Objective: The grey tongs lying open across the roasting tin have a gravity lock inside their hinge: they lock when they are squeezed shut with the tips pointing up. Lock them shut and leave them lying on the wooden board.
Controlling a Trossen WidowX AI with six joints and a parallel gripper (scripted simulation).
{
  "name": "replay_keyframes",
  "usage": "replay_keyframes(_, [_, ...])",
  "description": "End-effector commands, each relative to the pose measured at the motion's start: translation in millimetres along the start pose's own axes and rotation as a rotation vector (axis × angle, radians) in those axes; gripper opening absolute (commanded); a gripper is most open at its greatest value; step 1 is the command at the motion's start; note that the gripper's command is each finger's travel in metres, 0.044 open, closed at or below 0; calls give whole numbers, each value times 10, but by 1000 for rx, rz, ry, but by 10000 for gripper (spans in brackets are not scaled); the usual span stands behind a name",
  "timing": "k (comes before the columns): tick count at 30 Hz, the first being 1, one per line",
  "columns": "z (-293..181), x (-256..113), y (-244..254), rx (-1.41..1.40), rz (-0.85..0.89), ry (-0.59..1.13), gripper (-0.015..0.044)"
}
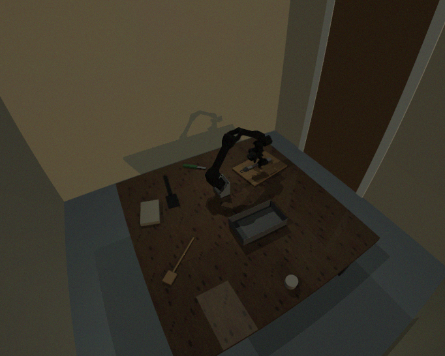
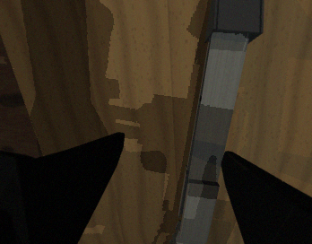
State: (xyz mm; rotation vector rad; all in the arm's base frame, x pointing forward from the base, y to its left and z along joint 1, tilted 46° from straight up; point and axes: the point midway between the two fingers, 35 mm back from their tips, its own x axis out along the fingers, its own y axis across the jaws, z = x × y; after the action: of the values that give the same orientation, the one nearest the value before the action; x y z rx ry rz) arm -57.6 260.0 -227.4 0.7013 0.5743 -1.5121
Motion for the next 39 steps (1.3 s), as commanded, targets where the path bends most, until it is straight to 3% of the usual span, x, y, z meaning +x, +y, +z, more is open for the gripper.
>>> replay_keyframes(1, [-1, -4, -1, 0, 0, 0, 427])
replay_keyframes(5, [14, -24, 3, 0, 0, 0, 440])
replay_keyframes(9, [216, -268, 50, 1, 0, -1, 440])
replay_keyframes(21, [1434, -1101, 354, 8, -1, -10, 440])
replay_keyframes(29, [1451, -1128, 357, 8, -1, -10, 440])
replay_keyframes(36, [1436, -1574, 350, 12, -6, 0, 440])
replay_keyframes(39, [1438, -1592, 351, 12, -7, 0, 440])
